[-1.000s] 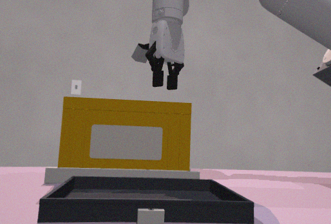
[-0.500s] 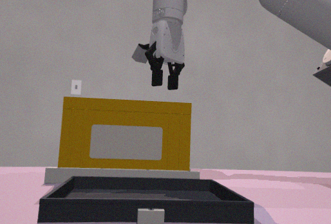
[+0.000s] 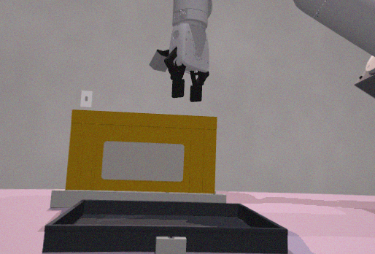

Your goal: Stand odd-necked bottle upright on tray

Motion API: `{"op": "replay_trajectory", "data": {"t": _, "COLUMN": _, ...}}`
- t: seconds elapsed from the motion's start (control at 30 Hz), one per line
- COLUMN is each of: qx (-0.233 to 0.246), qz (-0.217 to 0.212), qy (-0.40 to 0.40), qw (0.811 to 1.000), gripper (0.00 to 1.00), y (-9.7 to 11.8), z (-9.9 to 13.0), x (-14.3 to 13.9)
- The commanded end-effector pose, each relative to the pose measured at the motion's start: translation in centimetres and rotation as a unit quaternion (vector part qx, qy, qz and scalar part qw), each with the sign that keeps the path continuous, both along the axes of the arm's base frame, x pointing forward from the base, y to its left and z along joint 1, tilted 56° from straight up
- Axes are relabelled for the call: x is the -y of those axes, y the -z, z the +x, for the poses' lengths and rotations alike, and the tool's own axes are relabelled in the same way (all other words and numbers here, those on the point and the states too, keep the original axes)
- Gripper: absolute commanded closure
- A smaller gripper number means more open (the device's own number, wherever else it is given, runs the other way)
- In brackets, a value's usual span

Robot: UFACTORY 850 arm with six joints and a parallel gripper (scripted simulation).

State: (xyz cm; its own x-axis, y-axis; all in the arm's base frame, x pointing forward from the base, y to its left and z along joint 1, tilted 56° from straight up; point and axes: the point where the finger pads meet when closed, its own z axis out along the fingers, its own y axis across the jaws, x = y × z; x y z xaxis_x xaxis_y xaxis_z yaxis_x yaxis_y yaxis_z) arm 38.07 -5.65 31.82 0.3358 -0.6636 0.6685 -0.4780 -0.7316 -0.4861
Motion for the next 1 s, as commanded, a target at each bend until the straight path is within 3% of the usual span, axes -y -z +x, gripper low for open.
{"op": "replay_trajectory", "data": {"t": 0.0, "qx": 0.0, "qz": 0.0, "qy": 0.0, "qw": 1.0, "gripper": 0.35, "y": 0.0, "z": 0.0, "x": 0.0}}
{"op": "replay_trajectory", "data": {"t": 0.97, "qx": 0.001, "qz": 0.0, "qy": 0.0, "qw": 1.0, "gripper": 0.35, "y": 1.1, "z": 1.6, "x": 0.4}}
